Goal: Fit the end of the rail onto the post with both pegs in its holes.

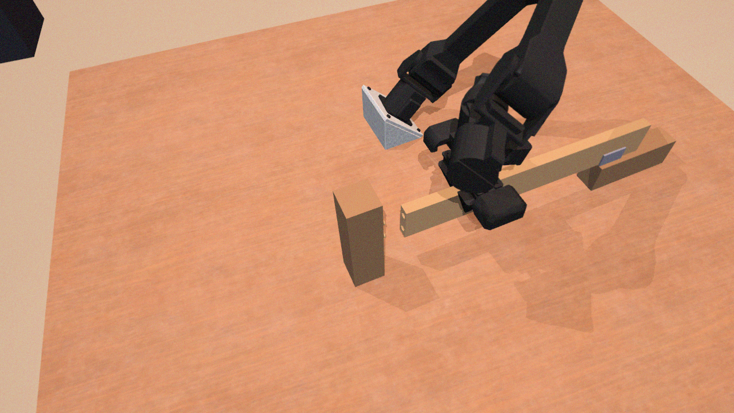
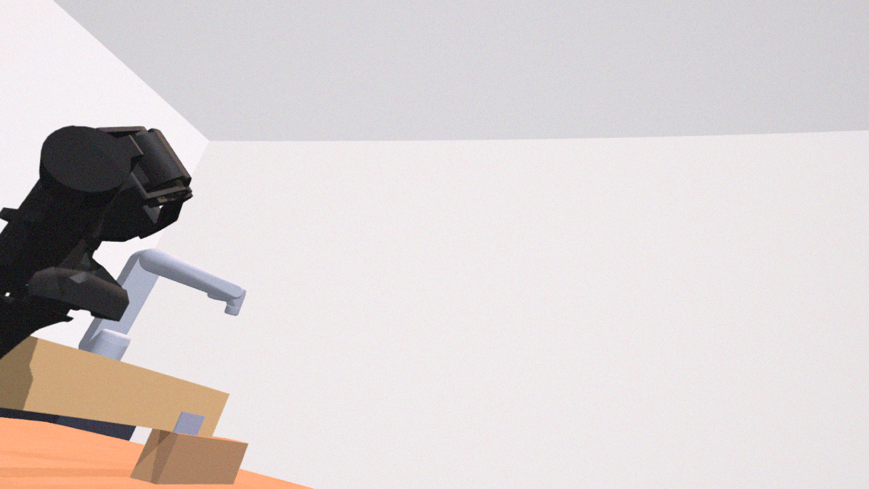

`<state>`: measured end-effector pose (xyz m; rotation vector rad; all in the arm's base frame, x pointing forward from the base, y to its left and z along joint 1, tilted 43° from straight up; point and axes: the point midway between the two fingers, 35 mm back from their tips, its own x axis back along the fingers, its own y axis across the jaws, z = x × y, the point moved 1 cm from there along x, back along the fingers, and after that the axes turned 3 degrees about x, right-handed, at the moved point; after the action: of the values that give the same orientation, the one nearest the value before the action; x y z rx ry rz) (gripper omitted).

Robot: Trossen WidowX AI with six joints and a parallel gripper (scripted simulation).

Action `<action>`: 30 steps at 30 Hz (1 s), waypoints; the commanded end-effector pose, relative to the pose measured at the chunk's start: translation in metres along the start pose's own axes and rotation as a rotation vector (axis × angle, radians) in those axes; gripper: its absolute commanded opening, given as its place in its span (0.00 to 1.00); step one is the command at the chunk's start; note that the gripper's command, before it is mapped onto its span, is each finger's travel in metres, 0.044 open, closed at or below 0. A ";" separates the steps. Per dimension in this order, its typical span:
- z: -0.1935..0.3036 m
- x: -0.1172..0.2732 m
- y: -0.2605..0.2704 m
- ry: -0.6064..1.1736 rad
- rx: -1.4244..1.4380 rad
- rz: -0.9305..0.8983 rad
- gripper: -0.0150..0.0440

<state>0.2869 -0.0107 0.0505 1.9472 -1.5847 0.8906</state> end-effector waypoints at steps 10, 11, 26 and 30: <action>0.001 -0.001 0.000 0.001 0.000 0.010 0.25; 0.001 -0.001 0.000 0.001 0.000 0.010 0.25; 0.001 0.000 0.001 0.001 0.000 0.010 0.25; 0.001 -0.001 0.001 0.001 0.000 0.010 0.25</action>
<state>0.2859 -0.0100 0.0495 1.9440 -1.5941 0.8929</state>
